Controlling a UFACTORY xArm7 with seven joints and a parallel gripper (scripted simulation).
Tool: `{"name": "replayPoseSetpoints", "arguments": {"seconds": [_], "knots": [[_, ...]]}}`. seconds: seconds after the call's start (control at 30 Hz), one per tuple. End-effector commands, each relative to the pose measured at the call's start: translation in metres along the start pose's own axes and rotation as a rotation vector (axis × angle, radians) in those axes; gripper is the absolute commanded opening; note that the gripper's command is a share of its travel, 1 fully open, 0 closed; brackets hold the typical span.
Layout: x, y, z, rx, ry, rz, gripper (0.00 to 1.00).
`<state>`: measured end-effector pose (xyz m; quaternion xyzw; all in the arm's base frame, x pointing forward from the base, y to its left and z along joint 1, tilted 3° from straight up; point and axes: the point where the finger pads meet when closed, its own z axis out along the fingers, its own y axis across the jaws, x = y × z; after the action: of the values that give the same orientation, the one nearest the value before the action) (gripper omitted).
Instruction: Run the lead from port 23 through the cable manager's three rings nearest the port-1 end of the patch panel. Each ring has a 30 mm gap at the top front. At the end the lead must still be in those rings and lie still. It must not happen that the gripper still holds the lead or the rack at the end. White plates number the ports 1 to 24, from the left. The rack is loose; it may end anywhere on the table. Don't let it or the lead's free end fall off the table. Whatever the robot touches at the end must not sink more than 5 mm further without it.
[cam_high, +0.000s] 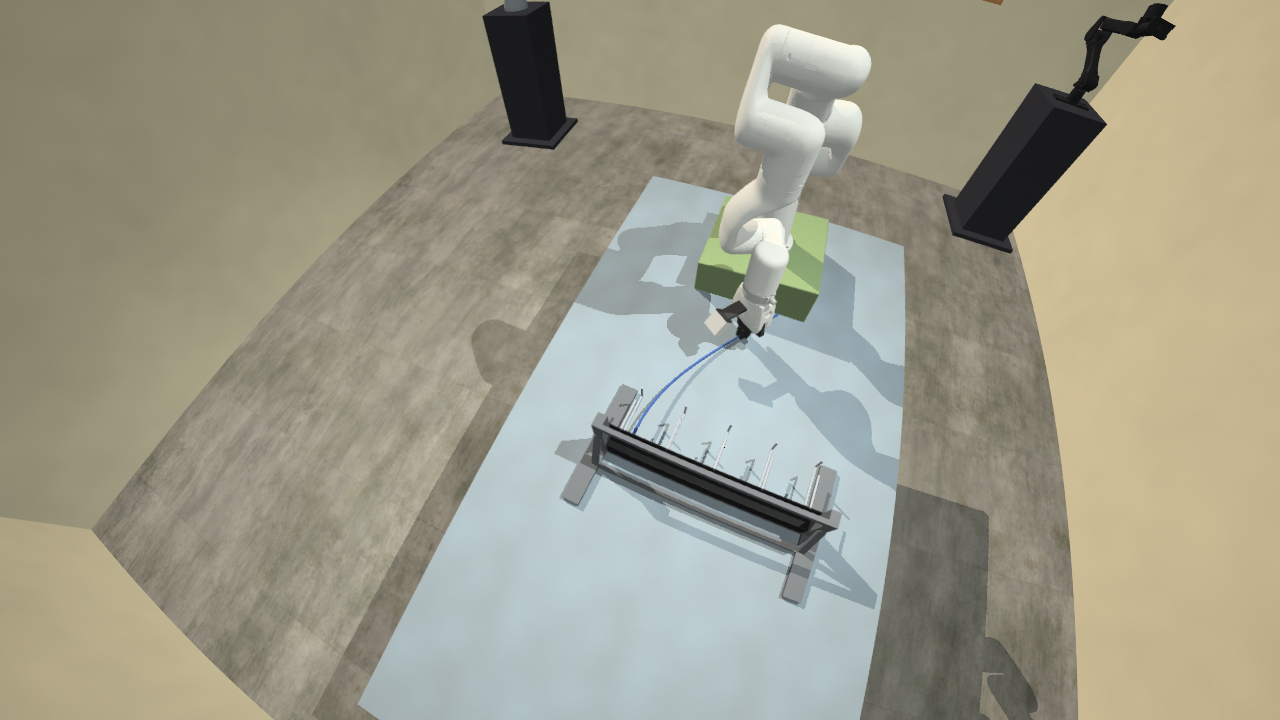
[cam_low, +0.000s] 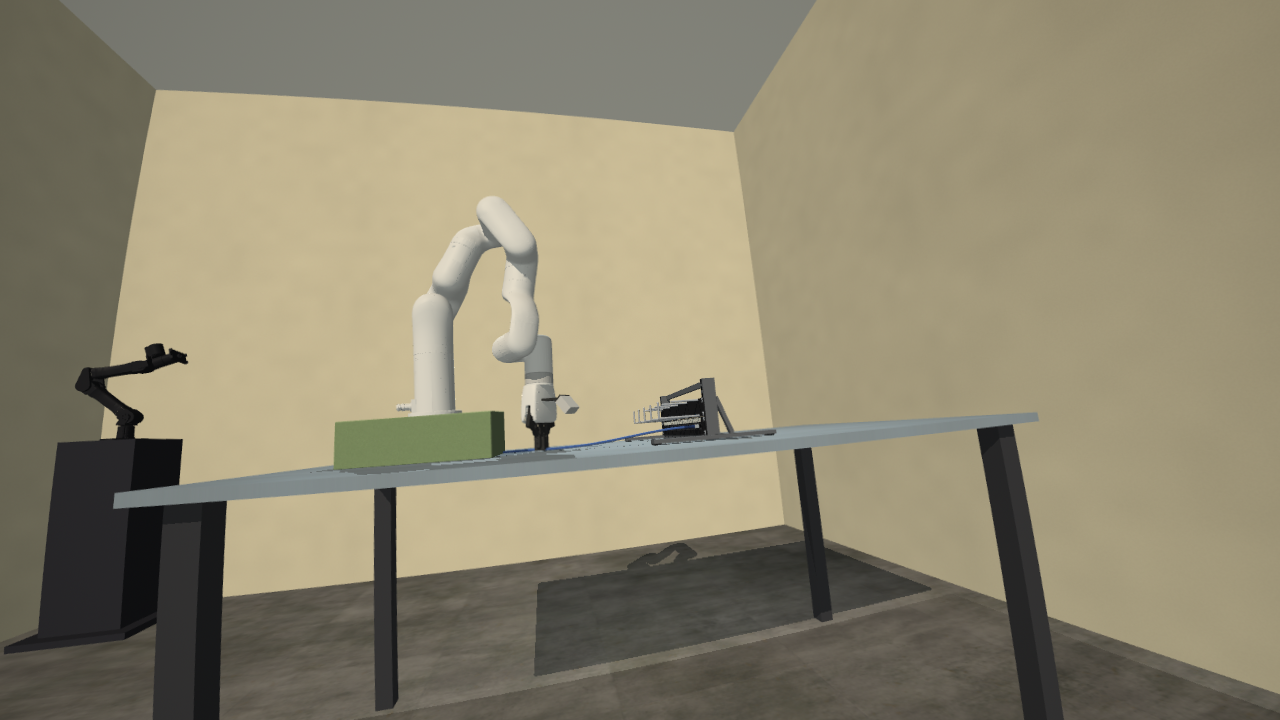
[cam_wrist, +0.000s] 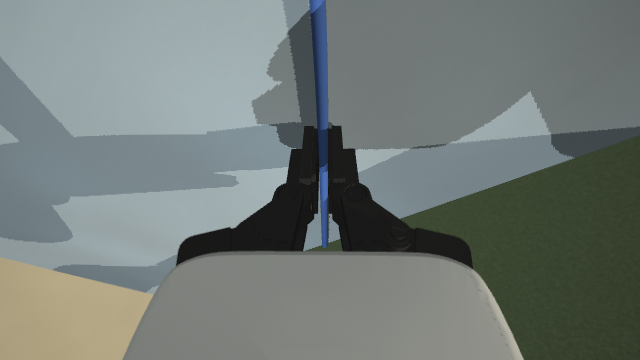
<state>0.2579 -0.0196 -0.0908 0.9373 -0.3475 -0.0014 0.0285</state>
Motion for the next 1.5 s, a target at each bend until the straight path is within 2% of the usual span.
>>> {"name": "replayPoseSetpoints", "arguments": {"seconds": [0.0, 0.83, 1.47], "knots": [[0.001, -0.001, -0.002, 0.002, 0.002, 0.0, 0.0], [0.001, -0.001, -0.027, 0.002, 0.002, 0.0, 0.0], [0.001, -0.001, -0.038, 0.002, 0.002, 0.0, 0.0]]}}
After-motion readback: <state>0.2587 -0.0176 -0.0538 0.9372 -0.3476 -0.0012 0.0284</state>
